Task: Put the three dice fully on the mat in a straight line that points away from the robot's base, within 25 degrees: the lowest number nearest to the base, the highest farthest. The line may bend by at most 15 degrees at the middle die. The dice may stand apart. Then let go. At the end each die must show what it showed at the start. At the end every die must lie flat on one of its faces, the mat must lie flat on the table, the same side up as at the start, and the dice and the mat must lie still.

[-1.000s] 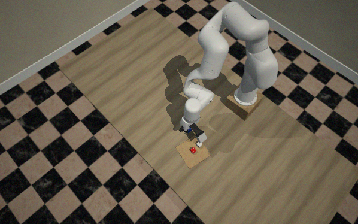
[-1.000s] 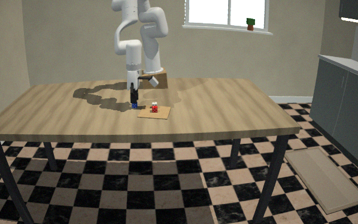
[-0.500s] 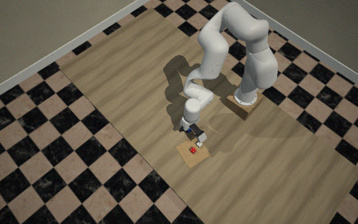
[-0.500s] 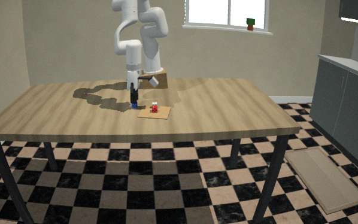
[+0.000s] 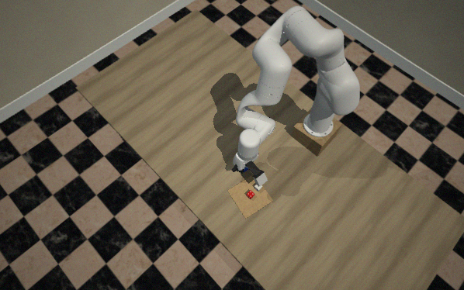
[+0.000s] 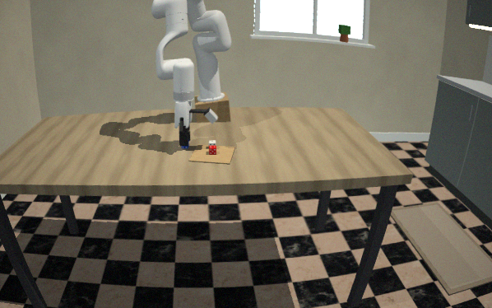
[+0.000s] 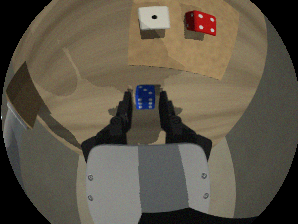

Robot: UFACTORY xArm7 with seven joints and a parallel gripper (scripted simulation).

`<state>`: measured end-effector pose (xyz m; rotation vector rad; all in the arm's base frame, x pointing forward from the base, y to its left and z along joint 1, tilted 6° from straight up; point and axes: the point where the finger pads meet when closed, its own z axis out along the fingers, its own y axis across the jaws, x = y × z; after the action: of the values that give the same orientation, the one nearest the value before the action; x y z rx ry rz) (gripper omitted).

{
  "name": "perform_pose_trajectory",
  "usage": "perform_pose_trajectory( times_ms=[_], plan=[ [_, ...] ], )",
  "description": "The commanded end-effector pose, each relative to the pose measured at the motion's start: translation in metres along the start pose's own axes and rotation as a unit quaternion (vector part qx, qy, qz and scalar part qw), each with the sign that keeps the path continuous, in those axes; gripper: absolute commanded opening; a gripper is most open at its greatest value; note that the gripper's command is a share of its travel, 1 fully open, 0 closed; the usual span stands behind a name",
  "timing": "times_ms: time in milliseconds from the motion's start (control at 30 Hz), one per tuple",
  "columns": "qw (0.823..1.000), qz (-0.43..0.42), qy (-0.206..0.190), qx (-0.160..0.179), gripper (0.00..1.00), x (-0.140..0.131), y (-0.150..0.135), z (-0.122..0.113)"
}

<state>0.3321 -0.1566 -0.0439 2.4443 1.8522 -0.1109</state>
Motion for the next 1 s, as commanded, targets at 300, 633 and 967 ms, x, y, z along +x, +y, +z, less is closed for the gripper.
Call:
perform_pose_trajectory(
  times_ms=[300,633,967],
  plan=[
    [1.000,0.000,-0.001,-0.002,0.42,-0.0001,0.0012,0.0138],
    [1.000,0.000,-0.001,-0.002,0.42,-0.0001,0.0012,0.0139],
    [1.000,0.000,-0.001,-0.002,0.42,-0.0001,0.0012,0.0139]
  ],
)
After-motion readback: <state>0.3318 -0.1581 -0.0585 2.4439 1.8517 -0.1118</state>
